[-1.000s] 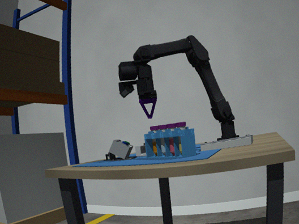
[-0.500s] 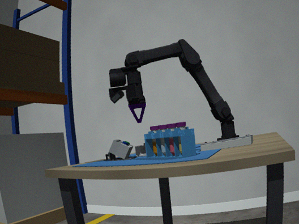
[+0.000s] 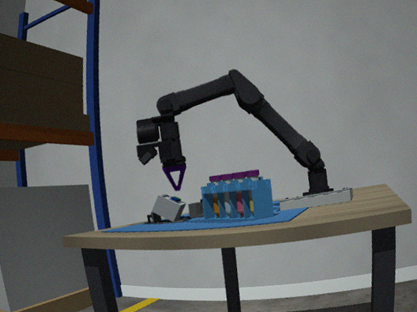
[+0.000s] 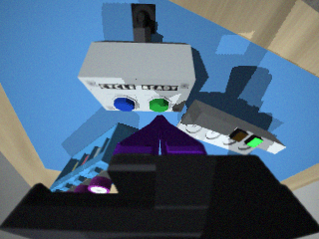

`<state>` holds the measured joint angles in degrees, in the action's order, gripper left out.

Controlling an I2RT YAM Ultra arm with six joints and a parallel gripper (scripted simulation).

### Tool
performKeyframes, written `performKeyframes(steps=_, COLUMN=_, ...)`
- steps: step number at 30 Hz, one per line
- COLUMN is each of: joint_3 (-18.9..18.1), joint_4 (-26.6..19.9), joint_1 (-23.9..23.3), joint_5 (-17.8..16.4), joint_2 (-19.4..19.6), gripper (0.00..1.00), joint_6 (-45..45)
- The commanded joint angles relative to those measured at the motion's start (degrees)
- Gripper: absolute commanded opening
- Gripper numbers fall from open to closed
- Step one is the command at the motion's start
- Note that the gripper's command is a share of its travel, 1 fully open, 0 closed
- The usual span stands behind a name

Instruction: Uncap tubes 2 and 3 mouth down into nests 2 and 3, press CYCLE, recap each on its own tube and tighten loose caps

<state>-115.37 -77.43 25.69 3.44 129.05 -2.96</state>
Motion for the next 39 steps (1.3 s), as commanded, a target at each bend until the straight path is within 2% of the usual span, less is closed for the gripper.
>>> performKeyframes(steps=1, joint_3=-1.21, joint_4=0.04, joint_1=0.34, joint_5=-0.03, joint_2=-1.18, gripper=0.00, joint_6=1.00)
performKeyframes(steps=14, joint_3=-1.24, joint_4=-0.04, joint_1=0.34, joint_5=-0.03, joint_2=-1.23, gripper=0.00, joint_6=1.00)
performKeyframes(steps=17, joint_3=-0.55, joint_4=0.63, joint_1=0.31, joint_5=-0.03, joint_2=-1.25, gripper=0.00, joint_6=1.03)
performKeyframes(steps=22, joint_3=2.75, joint_4=4.01, joint_1=0.19, joint_5=-0.03, joint_2=-1.19, gripper=0.00, joint_6=1.15)
performKeyframes(steps=39, joint_3=2.77, joint_4=4.02, joint_1=0.19, joint_5=-0.03, joint_2=-1.19, gripper=0.00, joint_6=1.15)
